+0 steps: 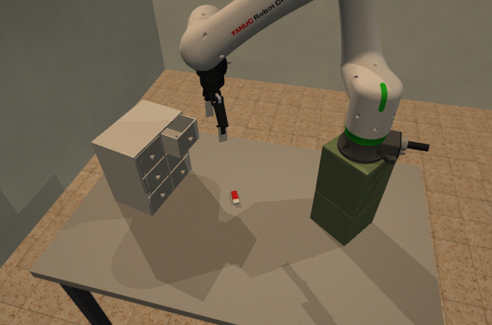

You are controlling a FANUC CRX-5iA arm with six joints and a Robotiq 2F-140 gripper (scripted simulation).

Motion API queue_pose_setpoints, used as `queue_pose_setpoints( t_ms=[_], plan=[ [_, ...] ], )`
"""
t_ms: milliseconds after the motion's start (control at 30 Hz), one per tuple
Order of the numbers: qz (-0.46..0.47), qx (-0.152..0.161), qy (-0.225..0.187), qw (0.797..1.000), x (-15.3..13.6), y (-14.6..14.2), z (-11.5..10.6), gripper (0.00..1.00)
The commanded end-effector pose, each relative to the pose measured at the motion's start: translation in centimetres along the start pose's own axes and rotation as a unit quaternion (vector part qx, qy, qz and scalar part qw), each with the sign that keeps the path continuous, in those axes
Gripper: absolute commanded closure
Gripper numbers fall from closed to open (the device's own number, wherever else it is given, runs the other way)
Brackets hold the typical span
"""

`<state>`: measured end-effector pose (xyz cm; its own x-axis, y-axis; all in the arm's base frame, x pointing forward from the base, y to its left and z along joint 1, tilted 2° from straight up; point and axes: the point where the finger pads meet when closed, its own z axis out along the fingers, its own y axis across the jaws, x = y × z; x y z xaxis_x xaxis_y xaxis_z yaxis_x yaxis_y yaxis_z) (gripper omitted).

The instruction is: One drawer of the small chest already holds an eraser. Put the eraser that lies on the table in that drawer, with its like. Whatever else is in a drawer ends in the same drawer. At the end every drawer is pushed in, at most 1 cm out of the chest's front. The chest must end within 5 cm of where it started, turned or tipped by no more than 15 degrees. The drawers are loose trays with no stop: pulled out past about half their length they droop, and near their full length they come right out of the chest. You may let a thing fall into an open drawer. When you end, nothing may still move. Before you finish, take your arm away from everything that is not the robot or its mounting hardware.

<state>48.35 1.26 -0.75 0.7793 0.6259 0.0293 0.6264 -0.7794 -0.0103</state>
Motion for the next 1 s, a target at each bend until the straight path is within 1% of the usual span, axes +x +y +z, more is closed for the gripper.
queue_pose_setpoints(
  t_ms=[0,67,300,567,633,967],
  plan=[
    [-0.057,0.0,0.0,0.998,-0.4,-0.3,2.1,0.0],
    [-0.057,0.0,0.0,0.998,-0.4,-0.3,2.1,0.0],
    [-0.165,0.0,0.0,0.986,-1.1,-0.9,6.2,0.0],
    [-0.285,0.0,0.0,0.958,-1.8,-1.5,10.8,0.0],
    [-0.285,0.0,0.0,0.958,-1.8,-1.5,10.8,0.0],
    [-0.418,0.0,0.0,0.908,-2.7,-2.3,16.1,0.0]
  ],
)
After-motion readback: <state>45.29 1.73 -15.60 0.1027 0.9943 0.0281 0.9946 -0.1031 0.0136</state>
